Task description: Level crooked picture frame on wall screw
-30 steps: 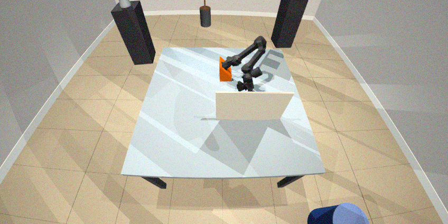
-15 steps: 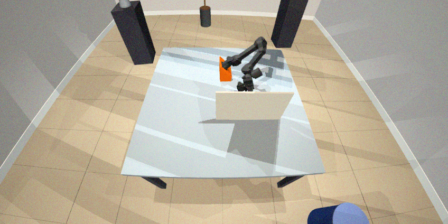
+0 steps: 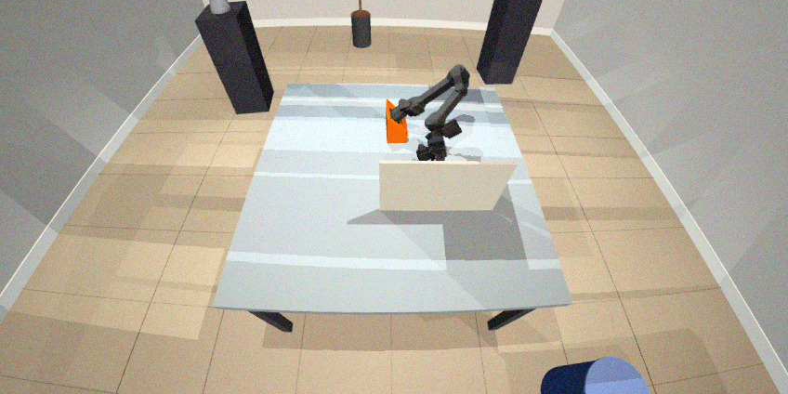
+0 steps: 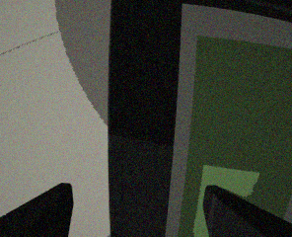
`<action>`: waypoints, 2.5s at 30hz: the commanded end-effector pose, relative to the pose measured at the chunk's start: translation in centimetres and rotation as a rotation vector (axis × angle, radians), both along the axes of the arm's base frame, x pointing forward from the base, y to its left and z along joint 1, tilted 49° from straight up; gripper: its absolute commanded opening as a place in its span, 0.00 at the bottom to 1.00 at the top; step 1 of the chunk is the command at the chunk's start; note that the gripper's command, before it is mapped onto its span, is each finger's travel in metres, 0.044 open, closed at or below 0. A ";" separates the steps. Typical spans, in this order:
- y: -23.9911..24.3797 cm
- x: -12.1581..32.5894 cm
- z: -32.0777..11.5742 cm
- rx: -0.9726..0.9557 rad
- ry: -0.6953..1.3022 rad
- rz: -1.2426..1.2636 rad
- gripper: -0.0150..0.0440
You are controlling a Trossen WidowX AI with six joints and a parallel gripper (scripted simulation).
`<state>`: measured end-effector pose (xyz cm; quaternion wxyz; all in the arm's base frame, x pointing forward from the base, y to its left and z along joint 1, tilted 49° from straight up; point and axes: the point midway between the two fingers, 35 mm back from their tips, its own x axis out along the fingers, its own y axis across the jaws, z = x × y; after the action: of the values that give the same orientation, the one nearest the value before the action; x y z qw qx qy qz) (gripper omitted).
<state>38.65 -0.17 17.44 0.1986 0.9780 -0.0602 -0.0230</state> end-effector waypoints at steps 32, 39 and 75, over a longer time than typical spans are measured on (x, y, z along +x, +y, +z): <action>0.0 0.1 0.1 -0.003 -0.002 0.003 0.25; -0.2 0.0 0.1 -0.003 -0.002 0.003 0.25; -1.1 -0.1 0.5 -0.004 -0.002 0.003 0.25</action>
<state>38.60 -0.88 17.62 0.1994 0.9782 -0.0519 -0.0249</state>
